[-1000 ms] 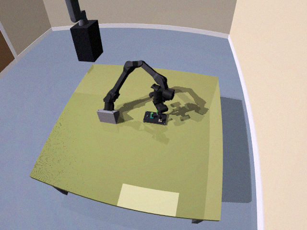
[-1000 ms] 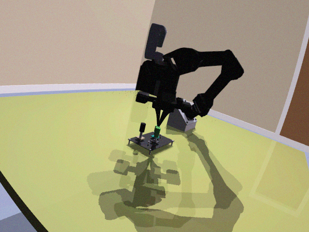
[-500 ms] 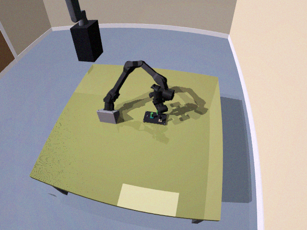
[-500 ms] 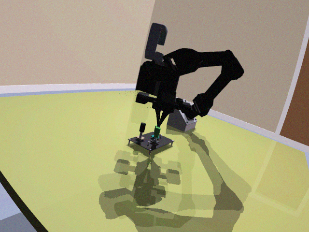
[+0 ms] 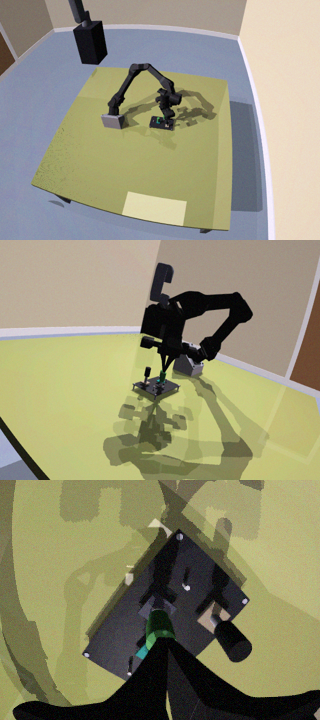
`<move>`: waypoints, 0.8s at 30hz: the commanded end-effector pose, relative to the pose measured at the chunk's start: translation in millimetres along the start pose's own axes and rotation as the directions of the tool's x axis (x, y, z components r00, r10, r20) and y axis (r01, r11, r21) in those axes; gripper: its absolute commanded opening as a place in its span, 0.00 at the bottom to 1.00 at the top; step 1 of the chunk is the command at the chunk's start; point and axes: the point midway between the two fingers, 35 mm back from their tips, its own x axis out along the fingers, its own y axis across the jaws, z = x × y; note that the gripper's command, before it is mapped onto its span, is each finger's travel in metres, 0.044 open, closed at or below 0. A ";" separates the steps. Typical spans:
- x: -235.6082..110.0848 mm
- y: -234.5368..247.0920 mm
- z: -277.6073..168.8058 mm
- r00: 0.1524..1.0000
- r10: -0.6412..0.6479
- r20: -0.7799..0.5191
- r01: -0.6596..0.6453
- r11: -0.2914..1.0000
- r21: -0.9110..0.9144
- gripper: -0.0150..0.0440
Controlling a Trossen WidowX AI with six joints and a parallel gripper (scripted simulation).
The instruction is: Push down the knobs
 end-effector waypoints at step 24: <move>2.4 1.2 -0.8 1.000 0.007 0.001 -0.007 1.000 0.008 0.25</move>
